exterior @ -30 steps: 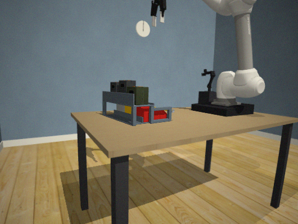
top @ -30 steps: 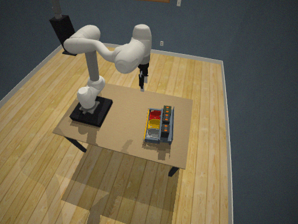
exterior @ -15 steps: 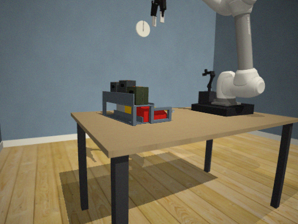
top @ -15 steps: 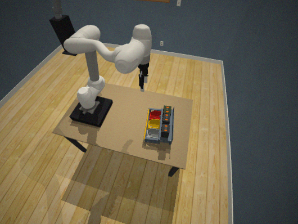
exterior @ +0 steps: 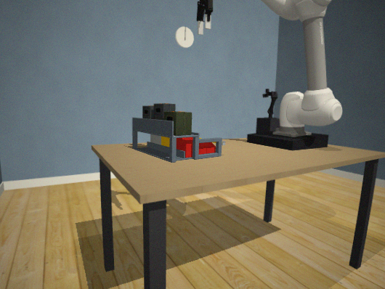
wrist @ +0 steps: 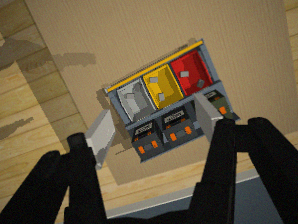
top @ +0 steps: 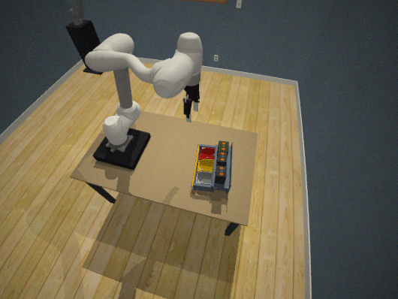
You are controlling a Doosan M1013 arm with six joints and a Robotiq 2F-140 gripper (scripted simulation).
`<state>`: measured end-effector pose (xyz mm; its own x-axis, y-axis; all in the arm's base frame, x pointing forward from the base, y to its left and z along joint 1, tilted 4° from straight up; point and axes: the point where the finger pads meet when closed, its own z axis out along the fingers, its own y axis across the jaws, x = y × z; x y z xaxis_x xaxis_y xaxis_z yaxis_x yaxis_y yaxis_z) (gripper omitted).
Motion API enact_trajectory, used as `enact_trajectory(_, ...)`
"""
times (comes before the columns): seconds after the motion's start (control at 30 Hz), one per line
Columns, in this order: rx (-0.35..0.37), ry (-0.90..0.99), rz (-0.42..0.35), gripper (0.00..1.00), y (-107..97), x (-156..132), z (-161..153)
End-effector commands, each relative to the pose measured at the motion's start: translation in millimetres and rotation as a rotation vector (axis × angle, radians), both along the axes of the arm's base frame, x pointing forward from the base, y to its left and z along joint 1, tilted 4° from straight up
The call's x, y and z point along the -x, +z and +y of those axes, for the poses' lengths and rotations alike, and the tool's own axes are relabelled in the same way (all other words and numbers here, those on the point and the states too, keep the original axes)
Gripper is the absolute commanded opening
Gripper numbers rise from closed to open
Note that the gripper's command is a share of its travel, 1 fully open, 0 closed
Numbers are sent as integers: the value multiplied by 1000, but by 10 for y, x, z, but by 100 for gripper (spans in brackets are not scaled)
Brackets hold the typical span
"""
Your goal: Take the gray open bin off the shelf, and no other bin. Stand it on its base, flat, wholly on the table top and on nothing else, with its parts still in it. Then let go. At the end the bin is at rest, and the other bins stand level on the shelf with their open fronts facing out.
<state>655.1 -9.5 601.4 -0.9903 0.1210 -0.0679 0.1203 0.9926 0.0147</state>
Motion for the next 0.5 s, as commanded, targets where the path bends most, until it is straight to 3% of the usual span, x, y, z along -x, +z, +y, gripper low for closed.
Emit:
enact_trajectory(0.0,-6,-90,0,57,1,1,0)
enact_trajectory(0.3,-6,-90,0,57,1,1,0)
enact_trajectory(0.47,-24,-349,2,57,1,1,0)
